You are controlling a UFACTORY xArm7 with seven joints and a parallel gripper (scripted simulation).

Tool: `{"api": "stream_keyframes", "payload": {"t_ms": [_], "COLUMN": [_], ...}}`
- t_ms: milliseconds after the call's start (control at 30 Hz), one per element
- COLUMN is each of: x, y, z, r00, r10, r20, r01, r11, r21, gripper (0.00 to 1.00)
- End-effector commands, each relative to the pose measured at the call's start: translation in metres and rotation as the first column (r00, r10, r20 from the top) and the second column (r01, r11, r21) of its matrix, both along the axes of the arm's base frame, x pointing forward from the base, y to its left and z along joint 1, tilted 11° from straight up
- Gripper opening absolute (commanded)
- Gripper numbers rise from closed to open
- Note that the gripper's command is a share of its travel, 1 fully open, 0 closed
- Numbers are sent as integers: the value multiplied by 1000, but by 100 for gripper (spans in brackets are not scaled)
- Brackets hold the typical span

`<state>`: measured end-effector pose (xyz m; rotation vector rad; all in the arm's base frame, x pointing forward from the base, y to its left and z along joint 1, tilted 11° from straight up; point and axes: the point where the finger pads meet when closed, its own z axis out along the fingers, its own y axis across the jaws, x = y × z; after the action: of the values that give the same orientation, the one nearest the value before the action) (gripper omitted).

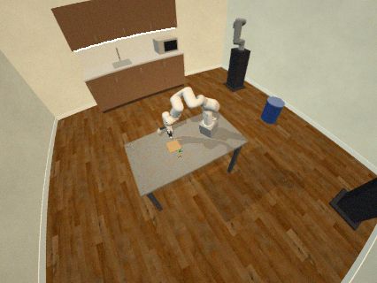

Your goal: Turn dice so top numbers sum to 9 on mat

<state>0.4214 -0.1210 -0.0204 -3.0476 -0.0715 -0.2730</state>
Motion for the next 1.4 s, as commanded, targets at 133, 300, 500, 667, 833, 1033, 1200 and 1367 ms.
{"api": "stream_keyframes", "payload": {"t_ms": [133, 300, 500, 667, 833, 1033, 1200, 1367], "x": [4, 5, 6, 7, 7, 7, 7, 7], "y": [0, 0, 1, 1, 1, 1, 1, 1], "z": [-13, -21, -27, -32, -35, -37, -37, -37], "r00": [1000, 1000, 1000, 1000, 1000, 1000, 1000, 1000], "r10": [-1, -1, -1, -1, -1, -1, -1, -1], "r20": [4, 4, 4, 4, 4, 4, 4, 4], "r01": [1, 1, 1, 1, 1, 1, 1, 1], "r11": [1000, 1000, 1000, 1000, 1000, 1000, 1000, 1000], "r21": [-1, -1, -1, -1, -1, -1, -1, -1], "gripper": [36, 36, 36, 36, 36, 36, 36, 36]}}
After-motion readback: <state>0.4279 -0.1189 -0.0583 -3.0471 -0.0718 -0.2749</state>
